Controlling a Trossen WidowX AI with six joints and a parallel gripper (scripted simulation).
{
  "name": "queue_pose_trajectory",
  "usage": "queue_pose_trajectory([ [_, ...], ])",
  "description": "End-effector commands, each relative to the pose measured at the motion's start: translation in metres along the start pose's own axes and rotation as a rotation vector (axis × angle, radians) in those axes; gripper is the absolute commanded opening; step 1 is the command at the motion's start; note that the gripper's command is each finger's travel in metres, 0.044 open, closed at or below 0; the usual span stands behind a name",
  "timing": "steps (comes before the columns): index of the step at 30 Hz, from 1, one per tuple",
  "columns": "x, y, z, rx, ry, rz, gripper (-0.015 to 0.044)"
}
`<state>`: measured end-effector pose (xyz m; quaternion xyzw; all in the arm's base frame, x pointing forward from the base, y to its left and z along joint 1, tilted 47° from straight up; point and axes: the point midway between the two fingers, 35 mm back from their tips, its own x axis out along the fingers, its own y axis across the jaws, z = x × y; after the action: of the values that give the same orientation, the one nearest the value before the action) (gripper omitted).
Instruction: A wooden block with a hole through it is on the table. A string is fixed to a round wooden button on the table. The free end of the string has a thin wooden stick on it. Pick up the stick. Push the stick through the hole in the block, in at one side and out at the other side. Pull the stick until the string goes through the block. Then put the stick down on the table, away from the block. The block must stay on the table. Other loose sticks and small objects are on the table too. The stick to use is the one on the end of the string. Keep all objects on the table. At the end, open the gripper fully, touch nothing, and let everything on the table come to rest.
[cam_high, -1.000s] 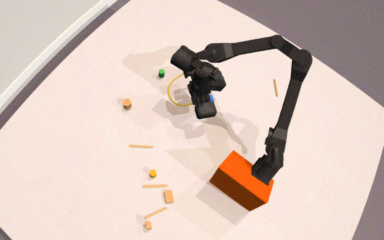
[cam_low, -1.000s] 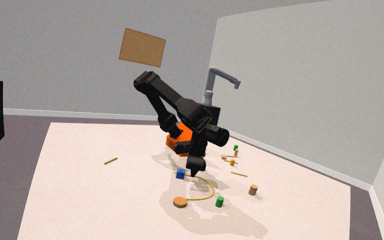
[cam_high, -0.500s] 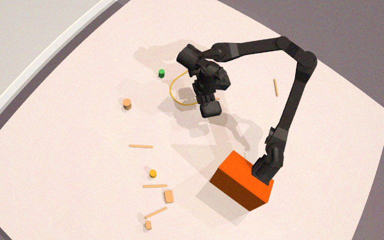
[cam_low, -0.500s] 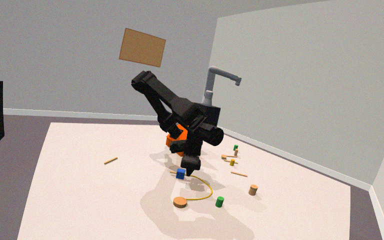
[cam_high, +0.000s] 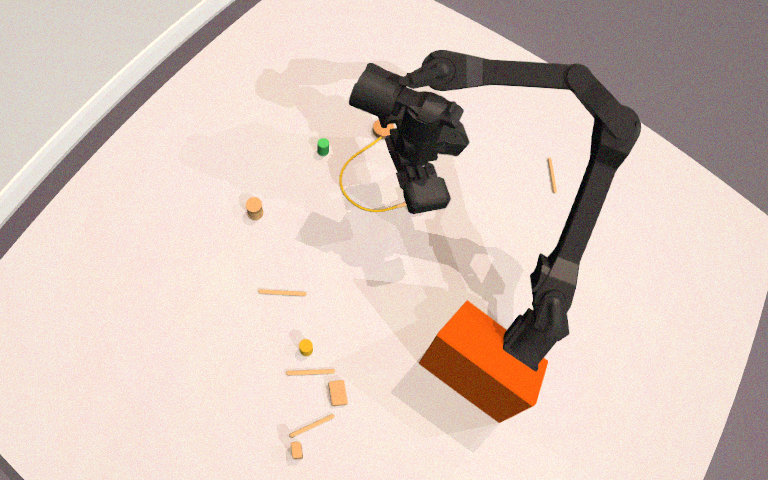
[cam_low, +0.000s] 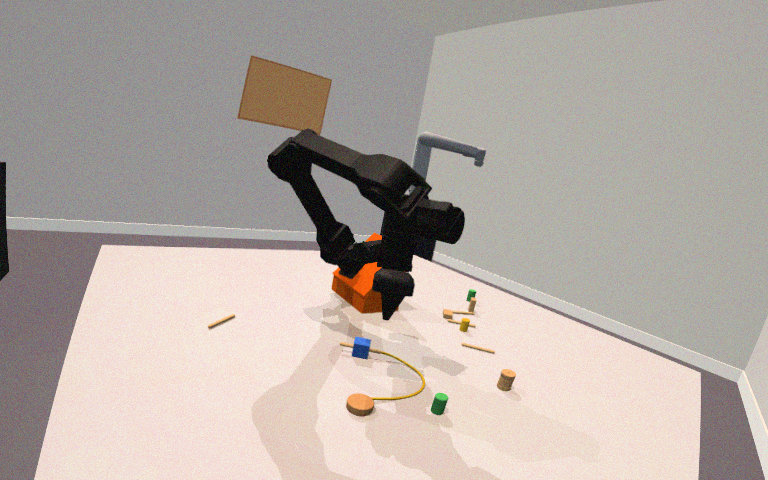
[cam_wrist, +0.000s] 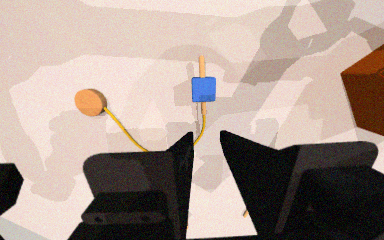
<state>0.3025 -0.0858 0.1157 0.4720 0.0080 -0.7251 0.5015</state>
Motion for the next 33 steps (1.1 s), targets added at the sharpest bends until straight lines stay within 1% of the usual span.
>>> queue_pose_trajectory([
  [1,-0.007,-0.002,0.003,0.008,-0.01,-0.015,0.0121],
  [3,-0.003,0.0,0.001,-0.017,-0.001,0.0,0.0121],
  [5,-0.003,0.0,0.003,-0.145,-0.002,0.0,0.0121],
  [19,-0.003,0.001,0.028,-1.497,-0.008,-0.017,0.0121],
  [33,-0.003,0.001,0.044,-2.218,-0.003,-0.033,0.0121],
])
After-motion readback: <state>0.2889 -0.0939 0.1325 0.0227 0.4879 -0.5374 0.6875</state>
